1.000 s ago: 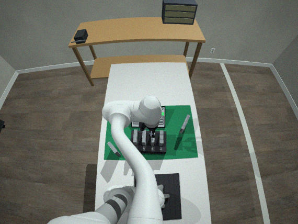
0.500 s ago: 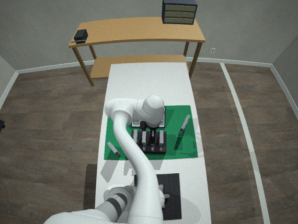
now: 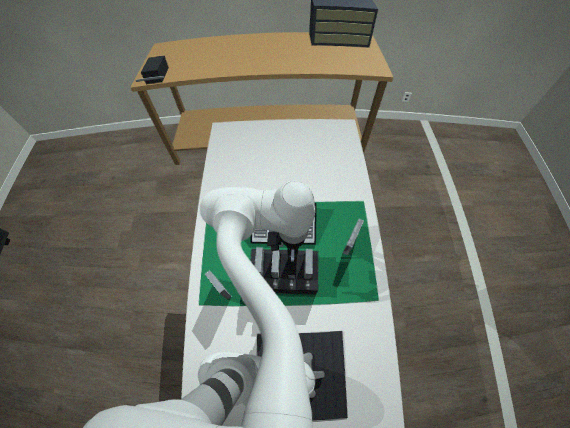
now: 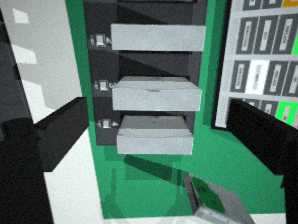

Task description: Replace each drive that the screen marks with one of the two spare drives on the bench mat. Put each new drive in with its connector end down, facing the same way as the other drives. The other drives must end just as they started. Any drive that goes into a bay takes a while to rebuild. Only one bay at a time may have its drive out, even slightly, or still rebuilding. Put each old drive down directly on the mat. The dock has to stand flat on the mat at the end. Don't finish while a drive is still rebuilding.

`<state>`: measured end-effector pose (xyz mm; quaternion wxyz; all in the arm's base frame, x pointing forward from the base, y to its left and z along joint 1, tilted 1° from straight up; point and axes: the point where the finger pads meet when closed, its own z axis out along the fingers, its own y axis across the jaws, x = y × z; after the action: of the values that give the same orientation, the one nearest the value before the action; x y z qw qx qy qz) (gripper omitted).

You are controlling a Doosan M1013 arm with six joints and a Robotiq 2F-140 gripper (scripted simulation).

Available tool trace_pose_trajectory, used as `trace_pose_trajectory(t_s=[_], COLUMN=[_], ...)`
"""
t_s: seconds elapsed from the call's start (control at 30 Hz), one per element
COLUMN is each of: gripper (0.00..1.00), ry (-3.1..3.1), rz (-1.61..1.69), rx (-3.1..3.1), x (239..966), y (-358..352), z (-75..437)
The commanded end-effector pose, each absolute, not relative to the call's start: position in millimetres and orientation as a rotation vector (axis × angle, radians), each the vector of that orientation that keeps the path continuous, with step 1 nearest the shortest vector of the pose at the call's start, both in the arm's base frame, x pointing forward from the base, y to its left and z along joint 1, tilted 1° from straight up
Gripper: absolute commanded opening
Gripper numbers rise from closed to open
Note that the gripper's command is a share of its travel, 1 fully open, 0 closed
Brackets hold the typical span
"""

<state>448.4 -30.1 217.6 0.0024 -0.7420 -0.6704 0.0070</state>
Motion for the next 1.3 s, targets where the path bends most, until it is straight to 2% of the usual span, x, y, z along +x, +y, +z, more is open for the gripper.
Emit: trace_pose_trajectory(t_s=[0.0, 1.27], gripper=[0.89, 0.89], ry=[-2.103, -2.103], rz=[0.021, 0.02], rx=[-2.328, -2.327], x=[449, 449], y=[-30, -31], z=[218, 204])
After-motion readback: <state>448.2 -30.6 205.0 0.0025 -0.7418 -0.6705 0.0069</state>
